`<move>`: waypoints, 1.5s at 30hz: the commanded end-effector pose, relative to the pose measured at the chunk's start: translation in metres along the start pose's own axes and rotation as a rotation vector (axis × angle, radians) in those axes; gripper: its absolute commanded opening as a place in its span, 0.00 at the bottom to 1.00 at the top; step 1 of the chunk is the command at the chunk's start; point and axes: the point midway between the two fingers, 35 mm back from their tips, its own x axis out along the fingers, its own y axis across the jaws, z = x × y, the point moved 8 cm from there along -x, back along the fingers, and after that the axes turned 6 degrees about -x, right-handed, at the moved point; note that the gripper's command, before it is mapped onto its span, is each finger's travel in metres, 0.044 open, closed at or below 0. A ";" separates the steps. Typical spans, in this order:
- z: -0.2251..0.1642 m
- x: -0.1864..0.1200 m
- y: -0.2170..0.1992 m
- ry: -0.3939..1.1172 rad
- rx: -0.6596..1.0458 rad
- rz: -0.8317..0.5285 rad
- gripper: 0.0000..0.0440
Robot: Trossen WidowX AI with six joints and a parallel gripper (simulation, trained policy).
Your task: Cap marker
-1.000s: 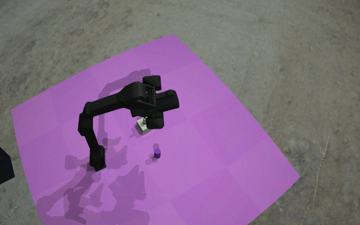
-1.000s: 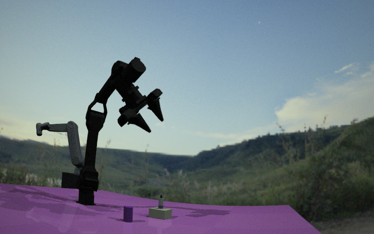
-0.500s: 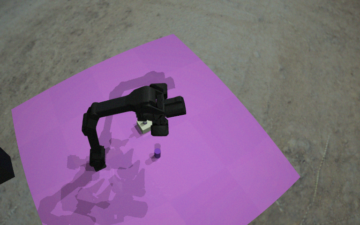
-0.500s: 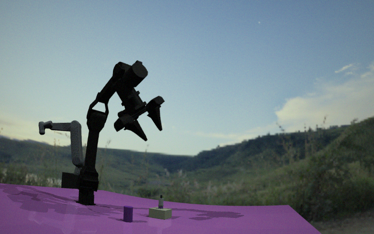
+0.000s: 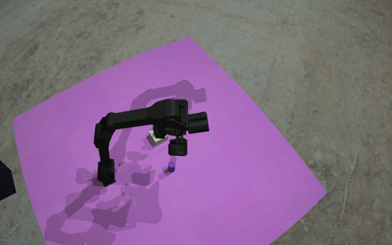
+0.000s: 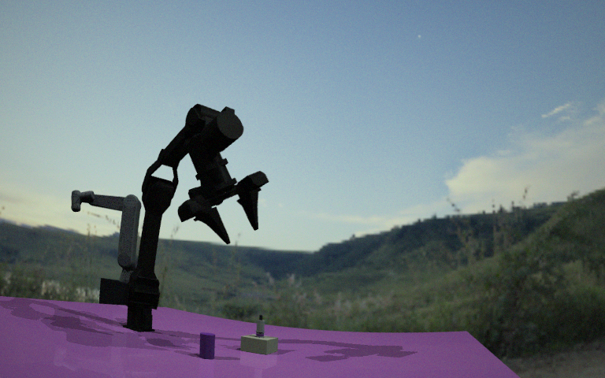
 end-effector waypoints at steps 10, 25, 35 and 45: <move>-0.006 0.025 0.021 -0.086 0.031 0.106 0.73; -0.011 0.054 0.044 -0.189 0.064 0.240 0.72; -0.012 0.073 0.057 -0.261 0.079 0.328 0.72; -0.009 0.093 0.069 -0.339 0.086 0.408 0.71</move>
